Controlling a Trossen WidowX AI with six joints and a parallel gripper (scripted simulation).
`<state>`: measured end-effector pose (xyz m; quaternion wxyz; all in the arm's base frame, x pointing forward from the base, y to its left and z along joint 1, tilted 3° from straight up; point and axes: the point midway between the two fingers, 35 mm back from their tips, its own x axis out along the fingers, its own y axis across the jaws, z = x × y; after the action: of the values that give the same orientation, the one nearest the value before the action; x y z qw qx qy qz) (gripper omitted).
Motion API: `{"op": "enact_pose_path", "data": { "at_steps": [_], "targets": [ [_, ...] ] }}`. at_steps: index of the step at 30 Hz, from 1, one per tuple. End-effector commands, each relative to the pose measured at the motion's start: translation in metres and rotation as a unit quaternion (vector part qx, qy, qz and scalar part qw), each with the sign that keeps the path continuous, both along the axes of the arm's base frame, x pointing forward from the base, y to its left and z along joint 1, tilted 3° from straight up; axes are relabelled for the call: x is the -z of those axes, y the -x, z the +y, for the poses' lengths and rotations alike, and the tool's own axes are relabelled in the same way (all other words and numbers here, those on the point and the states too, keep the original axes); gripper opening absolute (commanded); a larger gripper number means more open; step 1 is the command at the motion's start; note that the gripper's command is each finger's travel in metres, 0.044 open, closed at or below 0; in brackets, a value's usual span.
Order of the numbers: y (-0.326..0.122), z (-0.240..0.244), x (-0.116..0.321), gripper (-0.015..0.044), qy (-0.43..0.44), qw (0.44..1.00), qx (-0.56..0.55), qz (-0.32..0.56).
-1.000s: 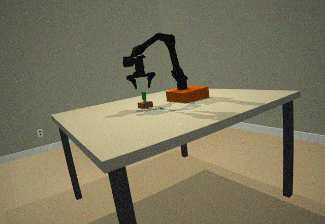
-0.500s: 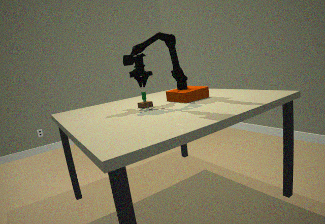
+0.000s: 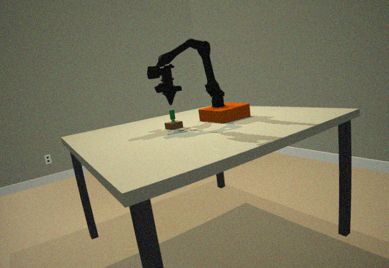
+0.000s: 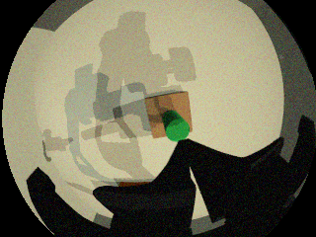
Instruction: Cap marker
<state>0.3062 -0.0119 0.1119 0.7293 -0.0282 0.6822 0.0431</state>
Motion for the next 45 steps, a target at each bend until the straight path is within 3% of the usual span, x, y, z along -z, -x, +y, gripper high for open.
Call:
{"op": "enact_pose_path", "data": {
  "at_steps": [1, 35, 42, 45],
  "targets": [
    [0.0, 0.0, 0.001, 0.0, -0.002, 1.0, 0.003, -0.001],
    [-0.005, 0.001, 0.035, 0.0, 0.0, 1.0, 0.001, -0.005],
    [-0.001, -0.001, -0.045, 0.0, 0.0, 1.0, 0.001, -0.006],
    [0.001, -0.002, -0.055, 0.0, 0.0, 1.0, 0.001, -0.006]
  ]
}}
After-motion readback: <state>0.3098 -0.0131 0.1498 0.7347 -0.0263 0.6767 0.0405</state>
